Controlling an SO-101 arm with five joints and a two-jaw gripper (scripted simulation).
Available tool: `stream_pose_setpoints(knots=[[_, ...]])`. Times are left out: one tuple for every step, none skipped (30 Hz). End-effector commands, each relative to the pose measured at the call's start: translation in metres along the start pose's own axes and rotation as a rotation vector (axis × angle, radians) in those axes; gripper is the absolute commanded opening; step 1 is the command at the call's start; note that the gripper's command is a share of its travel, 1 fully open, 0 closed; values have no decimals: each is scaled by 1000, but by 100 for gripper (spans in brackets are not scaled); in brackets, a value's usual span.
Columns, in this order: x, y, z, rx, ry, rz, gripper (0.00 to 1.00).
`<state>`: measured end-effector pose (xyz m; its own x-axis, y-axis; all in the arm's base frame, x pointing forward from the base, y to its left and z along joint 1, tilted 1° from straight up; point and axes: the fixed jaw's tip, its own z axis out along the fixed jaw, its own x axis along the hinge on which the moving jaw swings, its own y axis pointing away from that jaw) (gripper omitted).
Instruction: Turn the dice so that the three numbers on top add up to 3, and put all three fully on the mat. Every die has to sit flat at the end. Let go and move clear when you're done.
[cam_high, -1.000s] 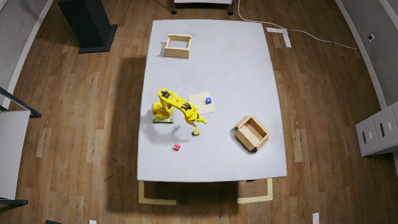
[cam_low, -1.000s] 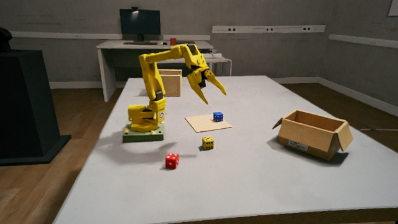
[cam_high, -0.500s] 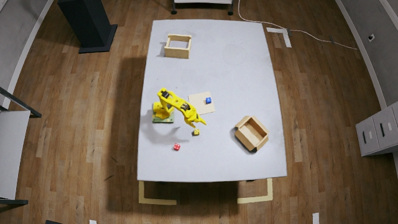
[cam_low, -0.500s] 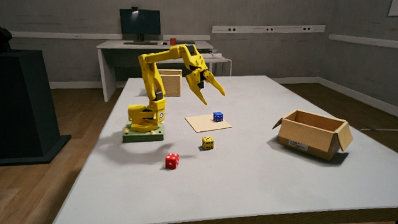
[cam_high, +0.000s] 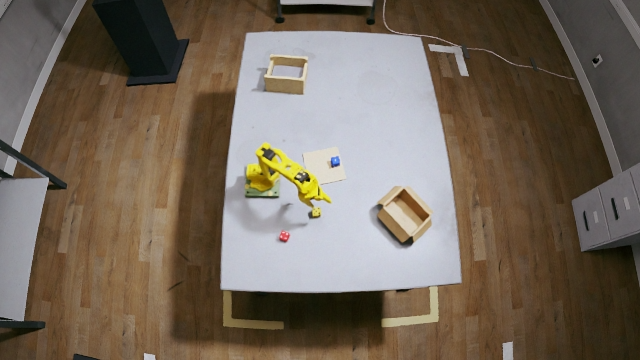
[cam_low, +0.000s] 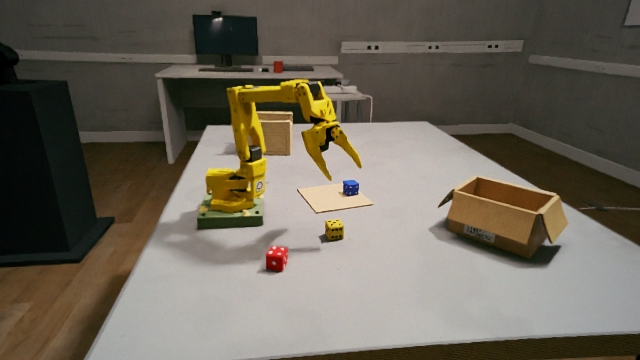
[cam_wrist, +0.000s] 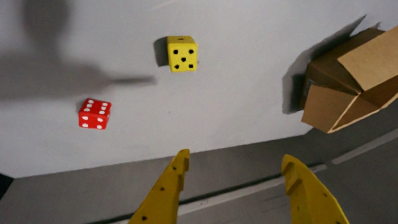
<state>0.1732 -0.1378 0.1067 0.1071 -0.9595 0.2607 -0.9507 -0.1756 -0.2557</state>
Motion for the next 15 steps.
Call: stream_pose_setpoints(knots=[[-8, 10, 22, -89, -90, -3, 35], [-8, 10, 22, -89, -90, -3, 35], [-8, 10, 22, -89, -90, -3, 35], [-10, 12, 27, -110, -112, -3, 35], [-13, 14, 32, -132, -134, -3, 35], [-15, 17, 37, -152, -155, -3, 35], [-17, 19, 41, -172, -175, -3, 35], [-20, 21, 44, -190, -194, -3, 35], [-22, 23, 48, -206, -211, -3, 35], [-24, 25, 51, -221, -225, -3, 35], [-25, 27, 53, -233, -238, -3, 35], [-27, 28, 55, -243, -248, -3, 35], [-28, 29, 57, -251, -256, -3, 35], [-29, 30, 58, -256, -262, -3, 35], [-29, 31, 58, -260, -266, -3, 35]])
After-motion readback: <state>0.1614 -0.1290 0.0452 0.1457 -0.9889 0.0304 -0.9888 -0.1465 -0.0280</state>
